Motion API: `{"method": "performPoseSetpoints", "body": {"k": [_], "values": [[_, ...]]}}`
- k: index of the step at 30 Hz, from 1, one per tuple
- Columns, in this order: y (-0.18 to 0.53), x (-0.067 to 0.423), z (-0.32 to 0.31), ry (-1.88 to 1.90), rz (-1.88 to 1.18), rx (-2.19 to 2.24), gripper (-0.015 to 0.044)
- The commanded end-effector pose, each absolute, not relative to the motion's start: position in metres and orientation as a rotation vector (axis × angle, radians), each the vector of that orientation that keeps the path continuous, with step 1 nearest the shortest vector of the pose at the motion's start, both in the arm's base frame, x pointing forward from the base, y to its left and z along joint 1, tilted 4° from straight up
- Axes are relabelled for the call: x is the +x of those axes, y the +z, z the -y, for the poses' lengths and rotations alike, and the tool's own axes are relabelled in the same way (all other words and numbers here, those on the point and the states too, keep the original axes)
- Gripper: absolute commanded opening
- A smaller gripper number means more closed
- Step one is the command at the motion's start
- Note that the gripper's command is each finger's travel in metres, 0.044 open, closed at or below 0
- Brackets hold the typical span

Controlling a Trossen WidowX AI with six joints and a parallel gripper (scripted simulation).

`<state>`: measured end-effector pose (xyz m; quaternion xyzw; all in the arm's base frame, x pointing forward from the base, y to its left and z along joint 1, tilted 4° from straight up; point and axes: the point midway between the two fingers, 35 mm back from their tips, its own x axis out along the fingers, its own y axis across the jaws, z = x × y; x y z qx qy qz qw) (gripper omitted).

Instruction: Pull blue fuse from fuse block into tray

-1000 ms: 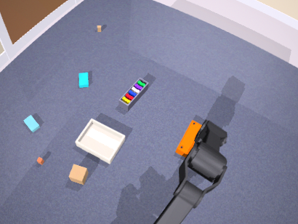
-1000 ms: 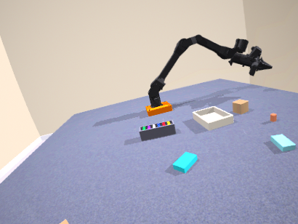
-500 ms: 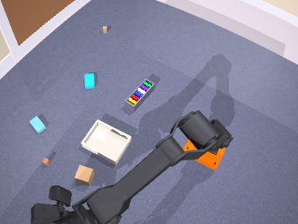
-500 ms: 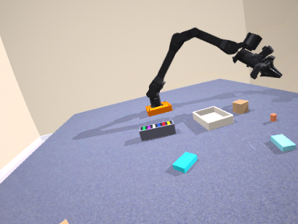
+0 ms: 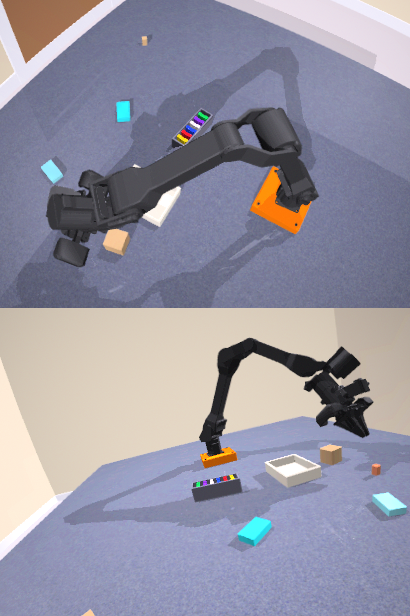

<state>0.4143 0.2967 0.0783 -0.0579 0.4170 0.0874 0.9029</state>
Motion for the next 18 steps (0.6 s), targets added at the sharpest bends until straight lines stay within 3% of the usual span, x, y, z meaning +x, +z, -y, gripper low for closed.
{"method": "performPoseSetpoints", "body": {"k": [1, 10, 18], "values": [[0.075, 0.428, -0.232, 0.103, -0.953, -0.132, 0.0068], [0.069, 0.412, -0.073, -0.062, -1.221, -0.087, 0.0068], [0.069, 0.336, 0.040, -0.159, -1.520, 0.071, 0.0068]]}}
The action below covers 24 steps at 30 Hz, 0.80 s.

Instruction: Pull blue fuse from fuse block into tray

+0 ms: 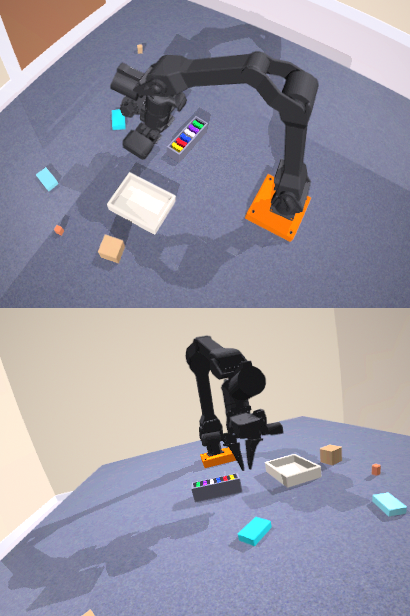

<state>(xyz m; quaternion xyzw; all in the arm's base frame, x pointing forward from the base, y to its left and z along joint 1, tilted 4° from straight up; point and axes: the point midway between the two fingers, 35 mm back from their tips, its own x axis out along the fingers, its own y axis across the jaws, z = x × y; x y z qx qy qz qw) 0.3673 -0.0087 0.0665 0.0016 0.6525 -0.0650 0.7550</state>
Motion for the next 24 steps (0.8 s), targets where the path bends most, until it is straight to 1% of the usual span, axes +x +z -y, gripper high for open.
{"method": "performPoseSetpoints", "body": {"k": [1, 2, 5, 24], "values": [[0.070, 0.325, 0.051, -0.166, -1.554, 0.102, 0.0068], [0.071, 0.315, 0.058, -0.170, -1.581, 0.127, 0.0068], [0.072, 0.309, 0.071, -0.174, -1.601, 0.149, 0.0068], [0.059, 0.308, 0.071, -0.174, -1.601, 0.149, 0.0068]]}}
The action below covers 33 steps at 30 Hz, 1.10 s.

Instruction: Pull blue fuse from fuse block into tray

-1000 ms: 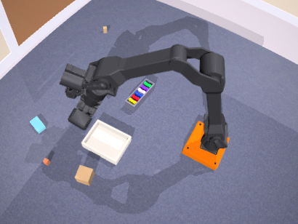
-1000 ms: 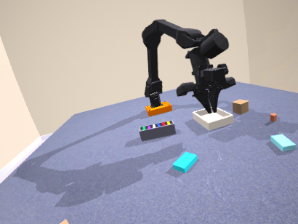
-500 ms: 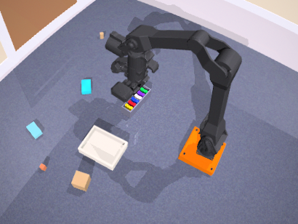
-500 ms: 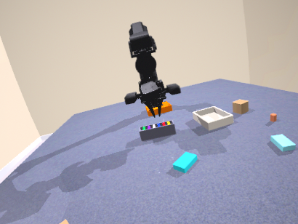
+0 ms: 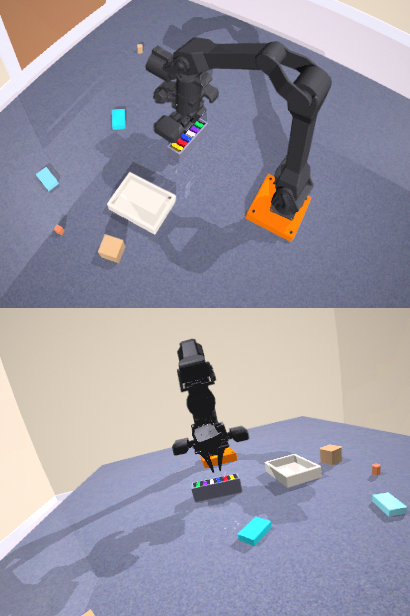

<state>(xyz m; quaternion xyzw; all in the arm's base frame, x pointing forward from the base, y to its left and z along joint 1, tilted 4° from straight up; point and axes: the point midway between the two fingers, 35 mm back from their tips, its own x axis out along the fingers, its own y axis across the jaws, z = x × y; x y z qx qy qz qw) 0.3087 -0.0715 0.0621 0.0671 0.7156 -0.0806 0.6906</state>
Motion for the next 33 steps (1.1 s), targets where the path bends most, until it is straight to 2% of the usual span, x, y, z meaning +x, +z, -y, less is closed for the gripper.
{"method": "performPoseSetpoints", "body": {"k": [1, 33], "values": [[0.058, 0.308, 0.071, -0.174, -1.601, 0.149, 0.0068], [0.032, 0.306, 0.073, -0.174, -1.601, 0.149, 0.0068]]}}
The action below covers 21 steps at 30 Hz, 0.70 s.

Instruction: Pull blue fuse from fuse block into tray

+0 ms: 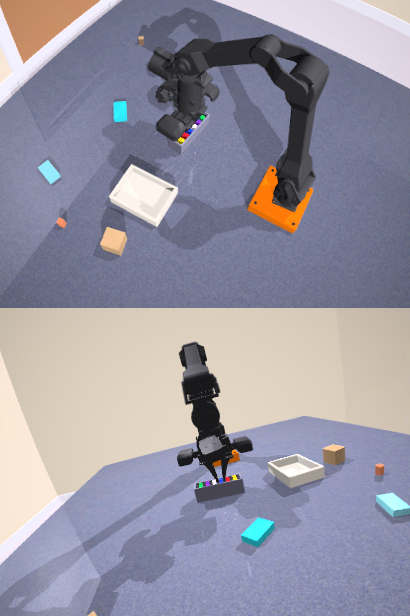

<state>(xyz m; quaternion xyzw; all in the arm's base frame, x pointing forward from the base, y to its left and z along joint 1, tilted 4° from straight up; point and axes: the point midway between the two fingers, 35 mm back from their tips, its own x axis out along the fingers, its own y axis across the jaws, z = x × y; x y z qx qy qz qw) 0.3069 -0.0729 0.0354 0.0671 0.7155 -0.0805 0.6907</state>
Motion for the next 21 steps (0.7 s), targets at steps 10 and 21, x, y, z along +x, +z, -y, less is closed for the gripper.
{"method": "performPoseSetpoints", "body": {"k": [10, 21], "values": [[0.0324, 0.3064, 0.0728, -0.180, -1.601, 0.150, 0.0028], [0.0336, 0.3065, 0.0728, -0.180, -1.601, 0.150, 0.0000]]}}
